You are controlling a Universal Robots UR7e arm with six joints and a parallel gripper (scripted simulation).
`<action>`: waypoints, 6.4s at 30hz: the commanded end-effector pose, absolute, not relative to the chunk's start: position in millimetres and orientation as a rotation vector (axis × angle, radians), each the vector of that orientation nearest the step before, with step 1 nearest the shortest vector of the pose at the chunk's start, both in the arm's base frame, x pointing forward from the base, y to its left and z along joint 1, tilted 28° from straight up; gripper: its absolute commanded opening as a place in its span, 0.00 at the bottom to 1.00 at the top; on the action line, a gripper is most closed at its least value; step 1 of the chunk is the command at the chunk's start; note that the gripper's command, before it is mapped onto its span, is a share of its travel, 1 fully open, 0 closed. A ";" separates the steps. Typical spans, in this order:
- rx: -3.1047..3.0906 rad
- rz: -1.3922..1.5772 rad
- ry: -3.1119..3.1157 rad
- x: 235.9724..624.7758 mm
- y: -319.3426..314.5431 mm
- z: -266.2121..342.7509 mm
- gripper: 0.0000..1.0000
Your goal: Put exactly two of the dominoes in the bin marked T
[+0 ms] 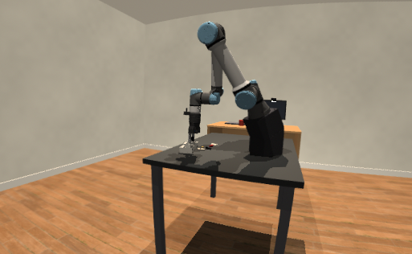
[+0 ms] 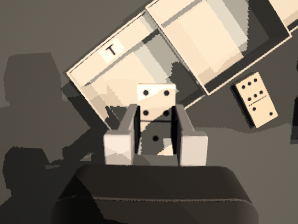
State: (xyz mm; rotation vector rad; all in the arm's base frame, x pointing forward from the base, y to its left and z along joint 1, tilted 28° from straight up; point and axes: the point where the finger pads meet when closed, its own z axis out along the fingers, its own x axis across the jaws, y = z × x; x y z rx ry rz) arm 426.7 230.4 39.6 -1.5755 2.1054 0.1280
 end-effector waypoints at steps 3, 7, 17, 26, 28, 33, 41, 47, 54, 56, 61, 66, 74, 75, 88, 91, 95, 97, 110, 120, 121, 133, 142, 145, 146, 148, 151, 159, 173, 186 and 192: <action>-1.353 0.191 2.272 444.6 238.5 47.6 0.49; -1.231 0.228 2.345 444.6 238.4 47.6 0.49; -0.927 0.314 2.504 444.7 238.3 47.6 0.49; -0.618 0.381 2.629 444.7 238.1 47.5 0.49; -0.583 0.387 2.642 444.7 238.1 47.5 0.49; -0.478 0.402 2.675 444.7 238.1 47.5 0.49; -0.479 0.402 2.675 444.6 238.2 47.5 0.49; -0.478 0.402 2.675 444.5 238.4 47.6 0.49; -0.478 0.402 2.675 447.8 241.8 38.8 0.49; -0.478 0.402 2.675 449.1 243.2 35.3 0.49; -0.478 0.402 2.675 452.3 246.6 26.4 0.49; -0.478 0.402 2.675 454.3 248.6 21.2 0.49; -0.478 0.402 2.675 459.4 254.1 7.0 0.49; -0.478 0.402 2.675 460.1 254.8 5.3 0.49; -0.478 0.402 2.675 461.5 256.1 2.4 0.49; -0.478 0.402 2.675 461.5 256.1 2.4 0.49; -0.478 0.402 2.675 461.4 256.1 2.4 0.65; -0.478 0.402 2.675 461.4 256.1 2.4 0.65; -0.478 0.402 2.675 461.4 256.1 2.4 0.65; -0.478 0.402 2.675 458.0 252.5 11.8 0.65; -0.478 0.402 2.675 457.5 252.0 12.9 0.65; -0.478 0.402 2.675 453.2 247.5 24.7 0.65; -0.478 0.402 2.675 444.8 238.6 47.7 0.65; -0.478 0.402 2.675 444.8 238.6 47.7 0.65; -0.478 0.402 2.675 444.8 238.6 47.7 0.65; -0.478 0.402 2.675 444.8 238.6 47.7 0.65; -0.478 0.402 2.675 444.6 238.5 47.6 0.65; -0.163 0.468 2.740 439.0 192.8 28.0 0.79; 0.375 0.563 2.776 427.9 101.3 -11.3 0.79; 0.888 0.637 2.723 417.7 17.5 -47.2 0.79; 1.133 0.668 2.665 412.1 -28.2 -66.9 0.79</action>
